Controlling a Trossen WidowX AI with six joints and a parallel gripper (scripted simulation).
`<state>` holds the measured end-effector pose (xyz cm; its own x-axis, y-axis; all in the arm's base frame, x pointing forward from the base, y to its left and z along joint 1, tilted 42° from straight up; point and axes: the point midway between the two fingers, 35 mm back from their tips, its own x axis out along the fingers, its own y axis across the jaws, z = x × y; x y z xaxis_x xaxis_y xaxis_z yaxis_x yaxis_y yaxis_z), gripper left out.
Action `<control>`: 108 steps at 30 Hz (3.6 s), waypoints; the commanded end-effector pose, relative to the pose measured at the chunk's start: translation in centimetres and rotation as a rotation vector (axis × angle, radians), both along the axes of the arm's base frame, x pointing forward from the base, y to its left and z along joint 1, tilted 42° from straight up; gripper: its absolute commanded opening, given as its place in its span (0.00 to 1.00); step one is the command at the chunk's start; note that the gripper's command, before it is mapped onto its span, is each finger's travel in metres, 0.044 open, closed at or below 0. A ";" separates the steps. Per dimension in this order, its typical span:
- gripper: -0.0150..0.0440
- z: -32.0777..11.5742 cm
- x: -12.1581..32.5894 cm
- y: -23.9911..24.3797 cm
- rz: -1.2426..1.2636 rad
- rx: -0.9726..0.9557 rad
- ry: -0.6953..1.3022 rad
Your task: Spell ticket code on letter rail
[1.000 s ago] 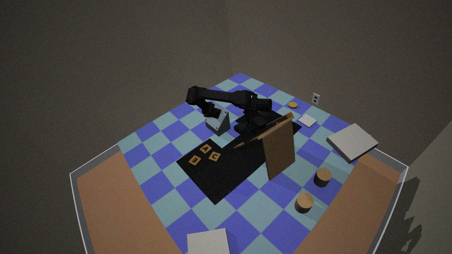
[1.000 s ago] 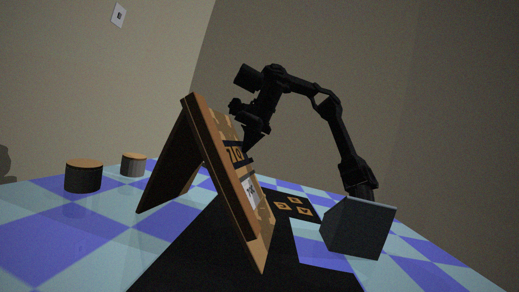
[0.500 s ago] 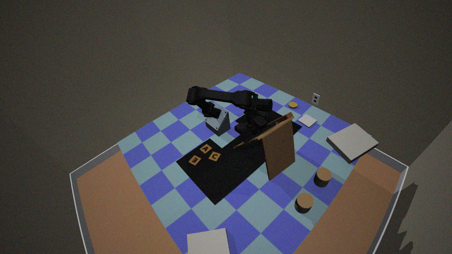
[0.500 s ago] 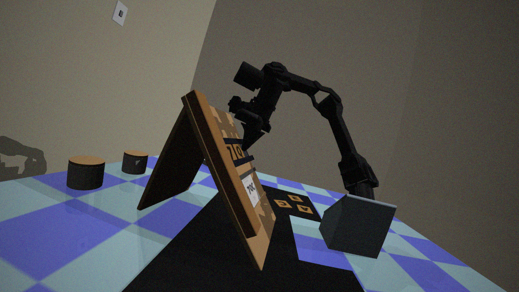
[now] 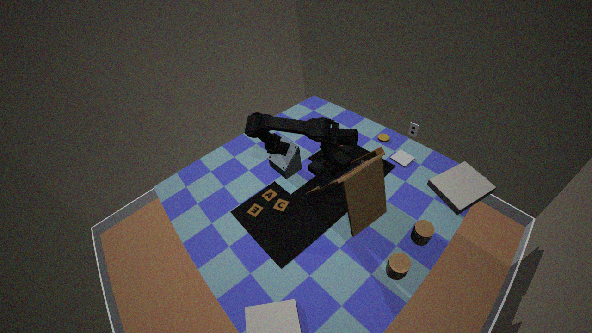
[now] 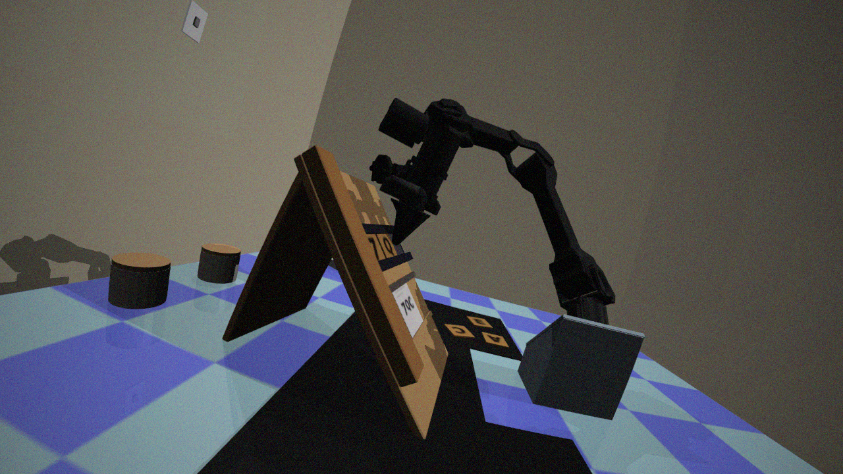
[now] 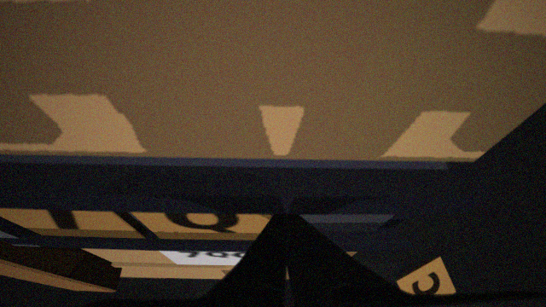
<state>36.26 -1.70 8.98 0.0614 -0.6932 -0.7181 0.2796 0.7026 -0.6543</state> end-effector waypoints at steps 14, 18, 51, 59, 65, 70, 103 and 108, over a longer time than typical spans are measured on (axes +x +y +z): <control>0.25 -0.5 0.2 0.4 -0.002 -0.001 0.000; 0.25 -0.6 0.3 0.5 -0.002 -0.001 0.000; 0.25 0.4 -1.3 1.9 -0.002 0.000 0.001; 0.25 0.7 -1.7 2.3 -0.002 0.000 0.002; 0.34 1.0 -1.8 2.9 0.067 -0.003 0.040; 0.57 4.6 -3.8 6.9 0.550 -0.037 0.279; 1.00 10.2 -9.6 12.3 1.476 -0.309 0.737; 1.00 10.2 -9.6 12.3 1.476 -0.309 0.737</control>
<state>26.76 10.63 19.18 0.4793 -0.4668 -0.7432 -0.8637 -0.1008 -0.4938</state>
